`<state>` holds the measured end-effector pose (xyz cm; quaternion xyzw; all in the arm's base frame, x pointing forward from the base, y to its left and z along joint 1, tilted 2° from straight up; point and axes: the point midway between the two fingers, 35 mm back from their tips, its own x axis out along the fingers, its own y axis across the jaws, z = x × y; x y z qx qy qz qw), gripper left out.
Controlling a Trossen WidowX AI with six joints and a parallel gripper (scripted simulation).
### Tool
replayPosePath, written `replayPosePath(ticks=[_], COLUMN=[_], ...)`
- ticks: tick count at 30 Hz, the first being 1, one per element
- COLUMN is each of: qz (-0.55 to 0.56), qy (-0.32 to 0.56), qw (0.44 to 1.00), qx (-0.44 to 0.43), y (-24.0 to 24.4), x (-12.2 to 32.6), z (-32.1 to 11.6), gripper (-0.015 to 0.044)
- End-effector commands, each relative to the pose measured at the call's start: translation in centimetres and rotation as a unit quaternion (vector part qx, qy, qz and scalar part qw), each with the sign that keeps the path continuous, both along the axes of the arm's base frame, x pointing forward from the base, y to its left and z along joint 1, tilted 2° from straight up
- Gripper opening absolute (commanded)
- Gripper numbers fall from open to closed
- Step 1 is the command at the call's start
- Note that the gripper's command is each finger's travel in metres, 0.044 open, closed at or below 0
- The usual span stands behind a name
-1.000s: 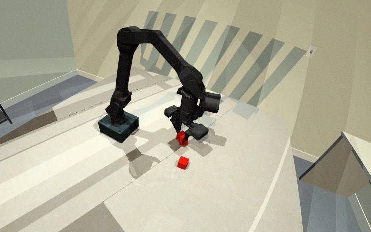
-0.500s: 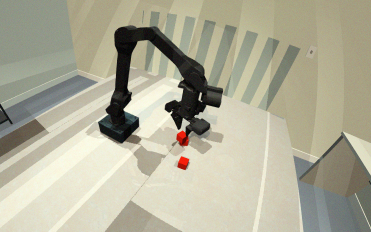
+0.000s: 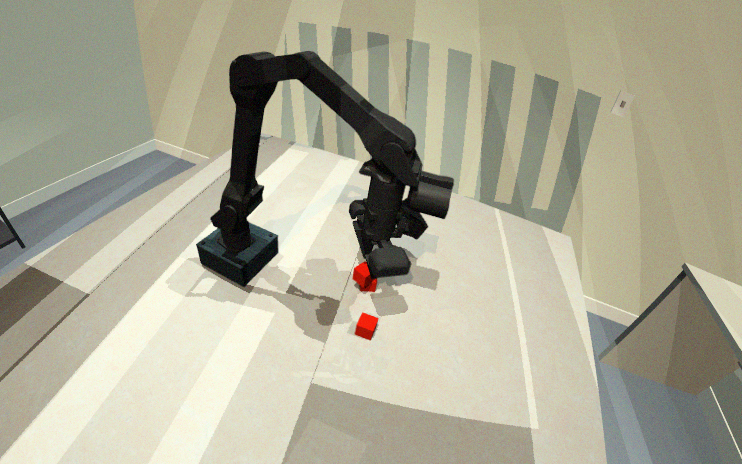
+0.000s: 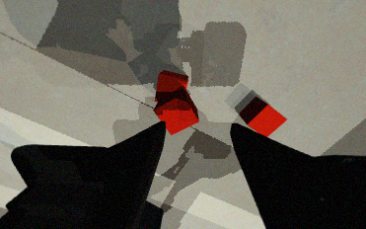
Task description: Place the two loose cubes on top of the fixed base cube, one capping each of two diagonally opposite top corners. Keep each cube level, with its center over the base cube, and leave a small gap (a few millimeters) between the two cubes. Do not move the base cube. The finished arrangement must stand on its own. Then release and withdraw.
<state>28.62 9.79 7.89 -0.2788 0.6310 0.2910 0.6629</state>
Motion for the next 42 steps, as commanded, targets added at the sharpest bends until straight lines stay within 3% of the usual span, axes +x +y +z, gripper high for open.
replayPosePath(ticks=[1, 8, 15, 22, 33, 38, 42], qz=[-0.096, -0.311, -0.511, -0.686, -0.882, -0.884, -0.883], qy=[0.003, 0.01, 0.015, 0.02, 0.025, 0.025, 0.028], qw=[0.995, 0.95, 0.86, 0.727, 0.47, 0.466, 0.467], qx=[0.003, 0.01, 0.017, 0.024, 0.032, 0.032, 0.029], y=[-0.6, -1.9, -3.4, -5.0, -7.5, -7.6, -7.4], x=[0.6, 1.7, 2.8, 3.7, 4.9, 4.9, 5.0], z=[0.4, 1.2, 1.9, 2.7, 3.8, 3.7, 0.6], gripper=[0.0265, 0.0265, 0.0265, 0.0265, 0.0265, 0.0265, 0.0265])
